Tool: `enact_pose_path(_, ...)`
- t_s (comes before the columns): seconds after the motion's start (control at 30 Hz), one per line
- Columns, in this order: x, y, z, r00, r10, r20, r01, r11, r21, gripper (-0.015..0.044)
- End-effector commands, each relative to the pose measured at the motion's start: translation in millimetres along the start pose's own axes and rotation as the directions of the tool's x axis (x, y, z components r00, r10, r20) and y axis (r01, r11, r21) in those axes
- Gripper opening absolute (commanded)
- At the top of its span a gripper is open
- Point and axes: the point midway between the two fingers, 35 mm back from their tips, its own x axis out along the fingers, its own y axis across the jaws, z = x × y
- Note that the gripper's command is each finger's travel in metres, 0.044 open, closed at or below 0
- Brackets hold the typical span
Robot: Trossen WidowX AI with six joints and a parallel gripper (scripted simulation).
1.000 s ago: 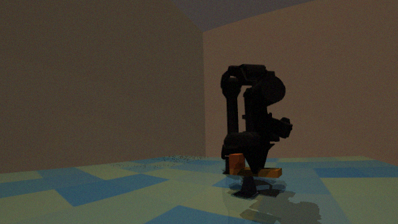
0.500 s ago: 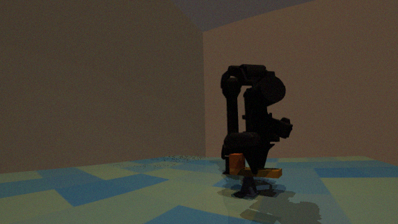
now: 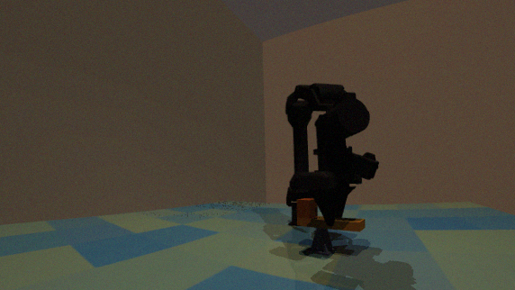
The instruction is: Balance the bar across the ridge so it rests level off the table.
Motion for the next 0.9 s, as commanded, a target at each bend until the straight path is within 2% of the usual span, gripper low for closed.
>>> enact_pose_path(0.0, 2.7, 0.5, 0.1, 1.0, 0.004, -0.001, -0.004, 1.0, 0.003, 0.0)
enact_pose_path(0.87, -0.1, 0.0, 0.2, 1.0, 0.0, 0.0, 0.0, 1.0, 0.0, 0.0)
